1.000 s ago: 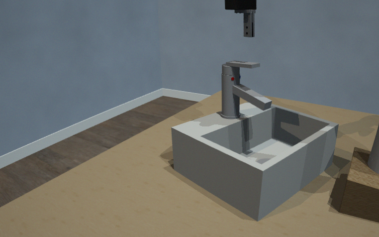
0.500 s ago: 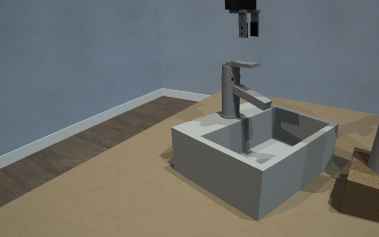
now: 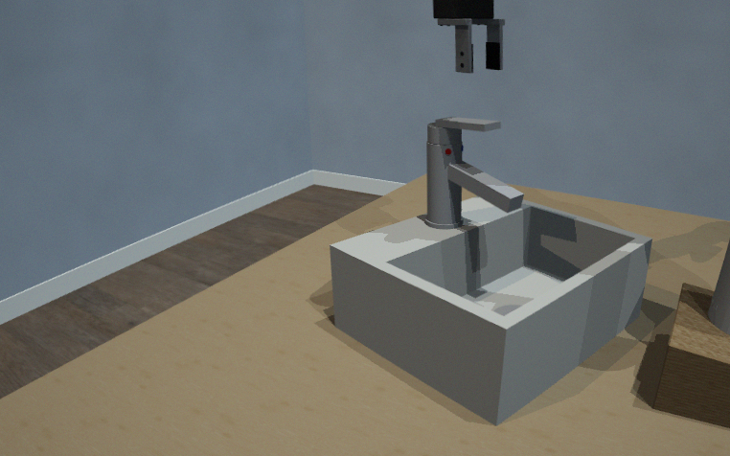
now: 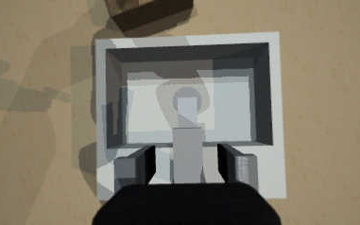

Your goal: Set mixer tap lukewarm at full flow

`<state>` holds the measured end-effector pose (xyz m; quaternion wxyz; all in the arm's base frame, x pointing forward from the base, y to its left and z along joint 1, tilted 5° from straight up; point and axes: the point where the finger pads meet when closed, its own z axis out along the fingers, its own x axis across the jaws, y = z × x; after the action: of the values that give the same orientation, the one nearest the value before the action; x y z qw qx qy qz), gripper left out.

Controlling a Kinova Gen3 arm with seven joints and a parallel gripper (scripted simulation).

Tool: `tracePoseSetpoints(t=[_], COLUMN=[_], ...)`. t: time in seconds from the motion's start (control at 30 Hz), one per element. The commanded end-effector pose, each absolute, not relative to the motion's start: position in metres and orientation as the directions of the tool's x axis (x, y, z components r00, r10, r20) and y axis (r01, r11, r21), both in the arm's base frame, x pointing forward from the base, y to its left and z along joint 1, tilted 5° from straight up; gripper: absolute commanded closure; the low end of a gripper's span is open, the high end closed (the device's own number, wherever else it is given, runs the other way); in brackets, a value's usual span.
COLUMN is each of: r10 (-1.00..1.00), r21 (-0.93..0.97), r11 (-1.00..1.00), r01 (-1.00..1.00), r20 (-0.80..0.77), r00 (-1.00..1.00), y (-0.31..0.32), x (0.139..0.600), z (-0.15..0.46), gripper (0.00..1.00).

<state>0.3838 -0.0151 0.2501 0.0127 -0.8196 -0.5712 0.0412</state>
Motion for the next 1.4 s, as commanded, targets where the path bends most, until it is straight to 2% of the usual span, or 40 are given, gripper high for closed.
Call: tracePoseSetpoints(t=[0.0, 1.37], r10=[0.937, 0.937], r21=[-0.066, -0.066], r11=[-0.347, -0.347], r01=[0.936, 0.935], r20=[-0.052, -0.053], r00=[0.344, 0.344], y=[-0.015, -0.015], x=[0.384, 0.381], z=[0.251, 0.221], gripper=[0.0, 0.0])
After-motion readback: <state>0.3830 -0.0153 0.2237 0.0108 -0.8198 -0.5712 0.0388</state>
